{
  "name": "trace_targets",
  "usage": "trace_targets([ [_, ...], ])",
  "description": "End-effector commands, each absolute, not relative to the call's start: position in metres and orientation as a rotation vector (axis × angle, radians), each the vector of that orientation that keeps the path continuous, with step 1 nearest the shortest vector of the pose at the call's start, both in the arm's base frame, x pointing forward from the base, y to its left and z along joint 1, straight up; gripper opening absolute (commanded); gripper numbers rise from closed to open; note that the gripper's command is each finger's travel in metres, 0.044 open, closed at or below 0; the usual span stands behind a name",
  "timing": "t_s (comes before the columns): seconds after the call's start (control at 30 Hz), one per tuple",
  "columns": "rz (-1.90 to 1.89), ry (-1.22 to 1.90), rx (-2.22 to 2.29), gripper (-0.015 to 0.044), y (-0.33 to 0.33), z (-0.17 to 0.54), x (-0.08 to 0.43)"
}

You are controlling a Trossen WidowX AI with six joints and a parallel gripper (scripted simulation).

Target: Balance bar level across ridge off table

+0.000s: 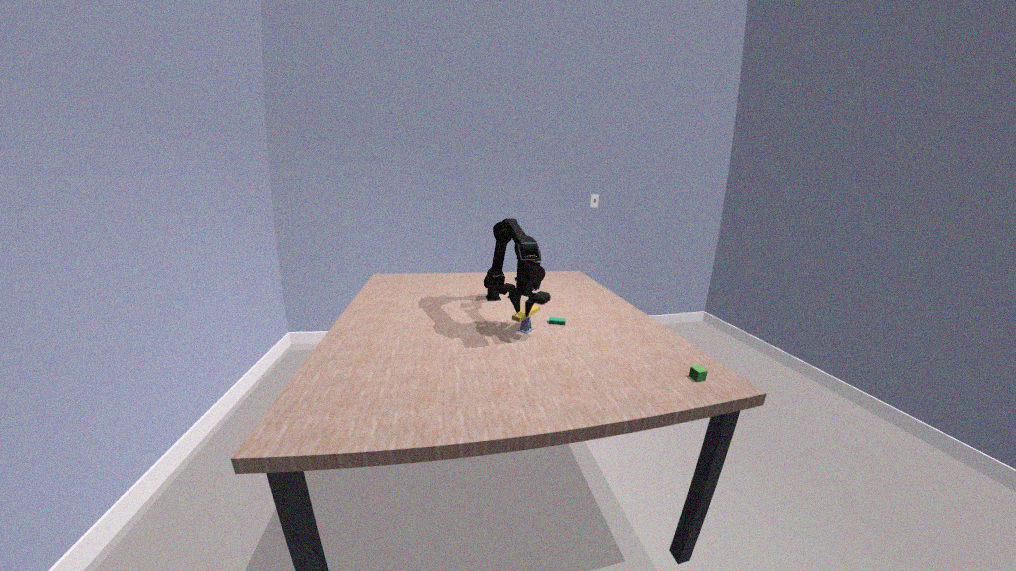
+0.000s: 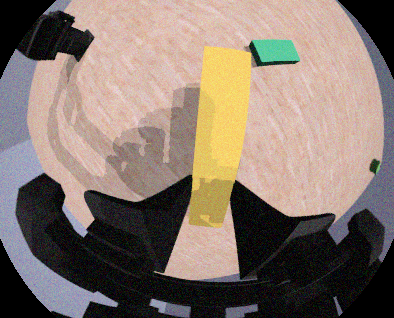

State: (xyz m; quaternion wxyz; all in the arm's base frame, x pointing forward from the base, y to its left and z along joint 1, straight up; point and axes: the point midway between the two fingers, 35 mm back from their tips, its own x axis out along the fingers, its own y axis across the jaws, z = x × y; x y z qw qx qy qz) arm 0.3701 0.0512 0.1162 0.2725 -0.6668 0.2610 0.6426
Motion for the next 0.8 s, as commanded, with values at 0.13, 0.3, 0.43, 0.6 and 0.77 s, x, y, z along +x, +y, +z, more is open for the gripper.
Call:
trace_targets([
  [0.13,1.736,0.696,-1.795,0.0,0.0519,0.1145,0.3699],
  [0.3,1.736,0.696,-1.795,0.0,0.0519,0.1141,0.3699],
  [0.43,1.736,0.696,-1.795,0.0,0.0519,0.1137,0.3699],
  [0.6,1.736,0.696,-1.795,0.0,0.0519,0.1133,0.3698],
  [0.77,1.736,0.696,-1.795,0.0,0.0518,0.1128,0.3698],
])
